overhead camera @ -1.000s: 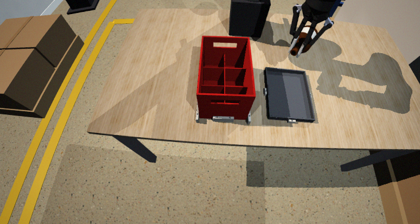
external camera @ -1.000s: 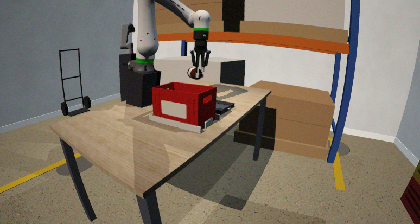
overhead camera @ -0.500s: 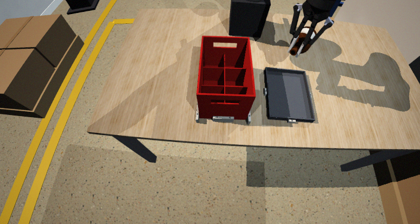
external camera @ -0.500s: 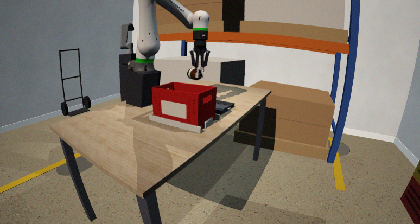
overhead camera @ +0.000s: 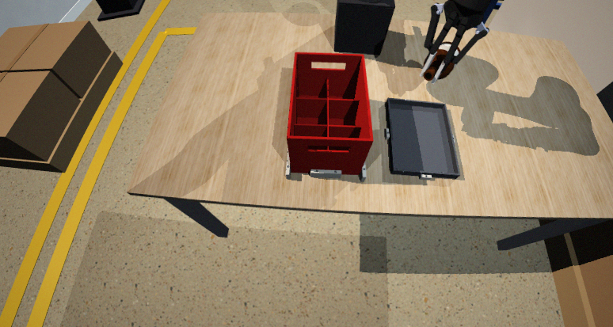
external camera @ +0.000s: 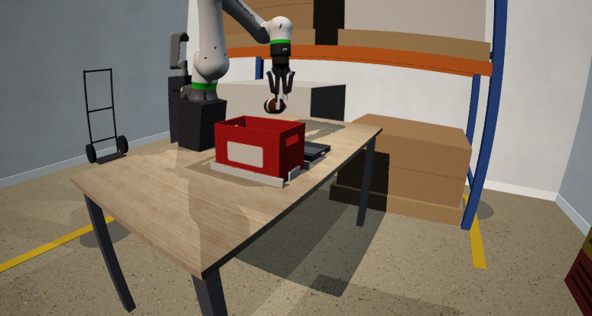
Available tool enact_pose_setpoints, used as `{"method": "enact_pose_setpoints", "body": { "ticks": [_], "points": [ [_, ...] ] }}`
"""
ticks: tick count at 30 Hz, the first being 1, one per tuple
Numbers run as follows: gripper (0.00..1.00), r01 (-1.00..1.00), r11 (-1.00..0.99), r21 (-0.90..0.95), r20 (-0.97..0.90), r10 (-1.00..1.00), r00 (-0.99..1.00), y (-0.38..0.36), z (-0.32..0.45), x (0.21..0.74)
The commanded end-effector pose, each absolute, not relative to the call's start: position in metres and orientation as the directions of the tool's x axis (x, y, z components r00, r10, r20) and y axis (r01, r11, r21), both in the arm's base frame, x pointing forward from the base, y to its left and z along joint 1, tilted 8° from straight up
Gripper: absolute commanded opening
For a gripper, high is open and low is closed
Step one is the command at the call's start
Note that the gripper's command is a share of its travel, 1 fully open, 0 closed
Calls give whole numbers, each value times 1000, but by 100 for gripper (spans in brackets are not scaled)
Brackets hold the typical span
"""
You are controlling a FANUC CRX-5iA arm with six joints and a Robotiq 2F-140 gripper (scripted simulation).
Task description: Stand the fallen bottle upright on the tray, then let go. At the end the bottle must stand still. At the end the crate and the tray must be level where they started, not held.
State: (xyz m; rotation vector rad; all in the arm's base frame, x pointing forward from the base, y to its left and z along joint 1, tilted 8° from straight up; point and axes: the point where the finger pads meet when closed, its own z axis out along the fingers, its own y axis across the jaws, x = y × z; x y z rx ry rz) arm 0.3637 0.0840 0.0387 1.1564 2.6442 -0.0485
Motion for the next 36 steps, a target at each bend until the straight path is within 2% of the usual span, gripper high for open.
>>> {"method": "enact_pose_setpoints", "body": {
  "ticks": [1, 36],
  "points": [
    [0, 726, 684, 74, -263, 716, -647, 85, 39, 364],
    [0, 725, 685, 78, -279, 713, -643, 86, 40, 364]
  ]
}}
